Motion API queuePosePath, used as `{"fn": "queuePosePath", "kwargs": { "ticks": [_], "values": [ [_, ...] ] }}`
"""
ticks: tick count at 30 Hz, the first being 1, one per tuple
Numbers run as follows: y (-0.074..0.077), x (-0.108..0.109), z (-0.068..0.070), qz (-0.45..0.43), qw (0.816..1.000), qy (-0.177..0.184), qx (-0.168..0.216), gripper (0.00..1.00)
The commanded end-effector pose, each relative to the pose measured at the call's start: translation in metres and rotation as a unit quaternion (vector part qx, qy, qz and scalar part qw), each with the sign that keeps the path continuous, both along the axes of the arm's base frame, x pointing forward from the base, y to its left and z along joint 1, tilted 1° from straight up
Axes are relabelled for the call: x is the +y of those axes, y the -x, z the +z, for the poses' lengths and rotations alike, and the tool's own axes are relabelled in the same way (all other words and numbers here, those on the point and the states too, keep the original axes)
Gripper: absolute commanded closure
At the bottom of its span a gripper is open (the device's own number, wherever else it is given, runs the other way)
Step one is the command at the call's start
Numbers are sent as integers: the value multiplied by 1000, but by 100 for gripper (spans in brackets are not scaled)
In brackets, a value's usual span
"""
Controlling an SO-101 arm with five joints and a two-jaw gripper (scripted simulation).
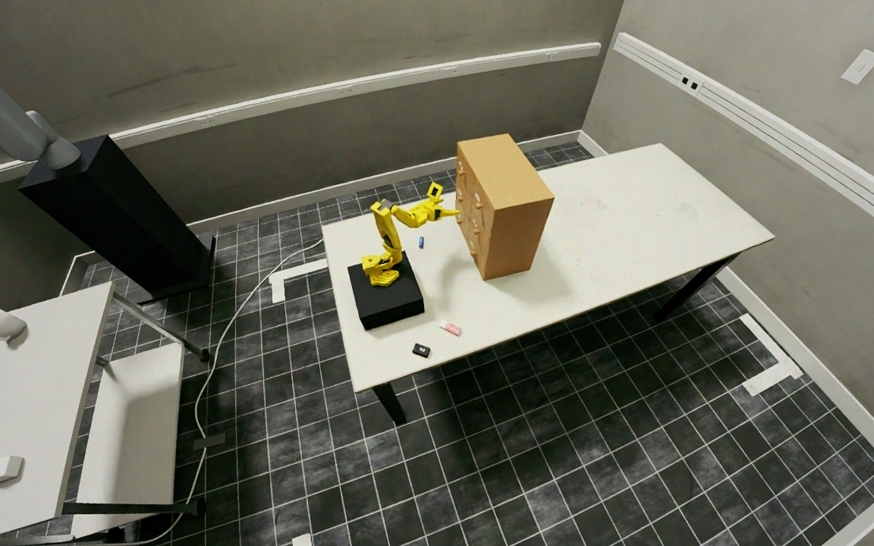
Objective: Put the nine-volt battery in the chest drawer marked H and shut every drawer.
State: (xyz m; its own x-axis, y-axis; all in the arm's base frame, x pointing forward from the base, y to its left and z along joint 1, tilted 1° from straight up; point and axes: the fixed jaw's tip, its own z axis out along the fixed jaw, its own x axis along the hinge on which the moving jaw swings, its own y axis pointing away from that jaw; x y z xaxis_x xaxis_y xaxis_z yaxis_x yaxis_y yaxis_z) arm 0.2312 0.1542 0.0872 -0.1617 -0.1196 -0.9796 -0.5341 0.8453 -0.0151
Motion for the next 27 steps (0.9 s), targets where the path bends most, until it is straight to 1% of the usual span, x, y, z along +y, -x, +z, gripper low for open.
{"fn": "queuePosePath", "kwargs": {
  "ticks": [1, 13, 15, 27],
  "values": [
    [4, -2, -3, 0, 1000, 17, 26, 50],
    [16, -11, -13, -1, 993, 65, 97, 50],
    [16, -11, -13, -1, 993, 65, 97, 50],
    [35, -24, -23, -1, 980, 111, 167, 50]
  ]
}}
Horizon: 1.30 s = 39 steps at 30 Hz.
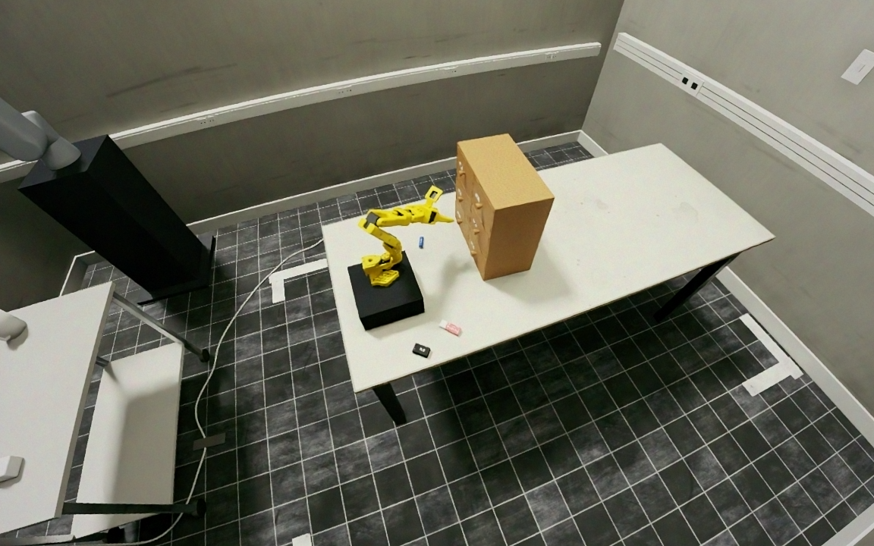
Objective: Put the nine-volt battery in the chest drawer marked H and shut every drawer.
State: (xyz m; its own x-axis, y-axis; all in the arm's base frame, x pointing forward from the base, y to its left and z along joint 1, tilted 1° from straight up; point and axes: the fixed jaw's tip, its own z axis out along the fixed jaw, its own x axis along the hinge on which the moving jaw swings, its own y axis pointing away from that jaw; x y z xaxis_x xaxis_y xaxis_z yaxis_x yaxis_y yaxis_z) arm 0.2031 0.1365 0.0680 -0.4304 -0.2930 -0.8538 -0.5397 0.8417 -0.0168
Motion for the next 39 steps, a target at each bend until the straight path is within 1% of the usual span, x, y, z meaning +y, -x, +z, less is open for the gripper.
{"fn": "queuePosePath", "kwargs": {
  "ticks": [1, 3, 5, 20, 22, 35, 39],
  "values": [
    [9, -7, -4, -1, 999, 23, 29, 50],
    [12, -10, -6, -1, 999, 31, 41, 50],
    [12, -10, -6, -1, 999, 31, 41, 50],
    [44, -31, -18, 0, 988, 89, 130, 50],
    [44, -31, -18, 0, 988, 89, 130, 50],
    [77, -51, -27, 1, 969, 137, 206, 50],
    [79, -52, -27, 1, 968, 140, 210, 50]
  ]
}}
